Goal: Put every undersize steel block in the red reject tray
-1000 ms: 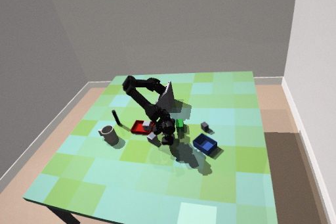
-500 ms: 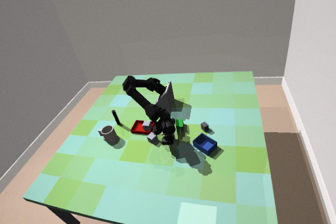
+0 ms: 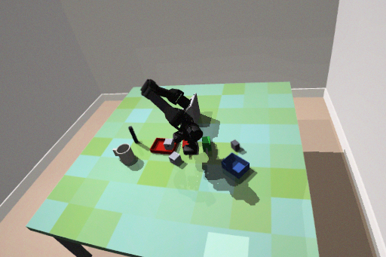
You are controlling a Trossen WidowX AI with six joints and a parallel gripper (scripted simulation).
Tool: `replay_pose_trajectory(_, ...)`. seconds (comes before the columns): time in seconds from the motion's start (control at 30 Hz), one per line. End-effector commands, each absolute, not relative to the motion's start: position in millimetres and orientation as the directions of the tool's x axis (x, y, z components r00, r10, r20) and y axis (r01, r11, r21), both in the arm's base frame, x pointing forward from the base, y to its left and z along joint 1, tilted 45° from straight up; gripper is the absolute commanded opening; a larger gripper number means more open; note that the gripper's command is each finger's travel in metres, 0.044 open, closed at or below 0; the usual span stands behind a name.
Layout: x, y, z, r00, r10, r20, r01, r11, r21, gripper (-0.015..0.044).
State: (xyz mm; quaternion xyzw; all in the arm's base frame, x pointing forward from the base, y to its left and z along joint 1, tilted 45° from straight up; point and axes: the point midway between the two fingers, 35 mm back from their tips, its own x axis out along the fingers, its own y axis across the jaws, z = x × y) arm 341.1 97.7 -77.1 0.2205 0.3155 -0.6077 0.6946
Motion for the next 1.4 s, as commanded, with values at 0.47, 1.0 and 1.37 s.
replay_pose_trajectory(0.47,331.6,103.7,-67.9,0.074,-0.697,-0.713,0.983,0.172,-0.066,0.0000)
replay_pose_trajectory(1.0,316.4,100.1,-66.2,0.073,-0.697,-0.713,0.983,0.172,-0.067,0.0000)
replay_pose_trajectory(1.37,307.5,97.8,-65.0,0.073,-0.697,-0.713,0.983,0.172,-0.067,0.0000)
